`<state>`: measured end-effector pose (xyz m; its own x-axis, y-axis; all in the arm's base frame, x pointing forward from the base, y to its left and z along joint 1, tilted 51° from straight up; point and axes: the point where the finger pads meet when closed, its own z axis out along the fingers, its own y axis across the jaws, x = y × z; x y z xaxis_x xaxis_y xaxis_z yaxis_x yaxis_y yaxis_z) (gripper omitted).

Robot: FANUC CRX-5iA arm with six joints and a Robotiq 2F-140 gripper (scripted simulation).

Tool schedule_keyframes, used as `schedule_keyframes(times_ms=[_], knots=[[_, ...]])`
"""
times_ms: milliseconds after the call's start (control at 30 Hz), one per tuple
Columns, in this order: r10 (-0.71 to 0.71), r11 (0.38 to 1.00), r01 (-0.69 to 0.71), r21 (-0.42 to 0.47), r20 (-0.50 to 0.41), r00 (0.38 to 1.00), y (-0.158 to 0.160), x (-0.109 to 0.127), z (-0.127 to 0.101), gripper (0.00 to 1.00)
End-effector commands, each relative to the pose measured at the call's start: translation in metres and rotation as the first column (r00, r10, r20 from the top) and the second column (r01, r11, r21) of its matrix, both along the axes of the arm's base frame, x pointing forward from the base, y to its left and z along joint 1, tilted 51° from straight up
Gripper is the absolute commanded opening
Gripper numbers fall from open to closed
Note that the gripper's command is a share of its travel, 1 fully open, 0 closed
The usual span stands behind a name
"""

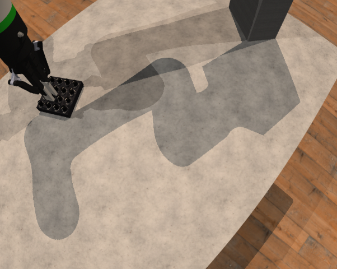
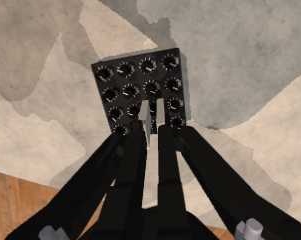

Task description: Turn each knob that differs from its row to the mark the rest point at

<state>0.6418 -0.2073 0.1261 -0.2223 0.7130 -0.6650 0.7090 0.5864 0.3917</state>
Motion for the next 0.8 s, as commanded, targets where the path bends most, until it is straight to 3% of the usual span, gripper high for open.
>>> schedule_keyframes(times_ms=[0, 767], knots=[[-0.014, 1.000, 0.013, -0.012, -0.002, 1.000, 0.0004, 0.0002, 0.0000, 0.05], [0.033, 0.998, -0.035, -0.061, -0.033, 0.999, 0.0004, 0.0002, 0.0000, 0.05]])
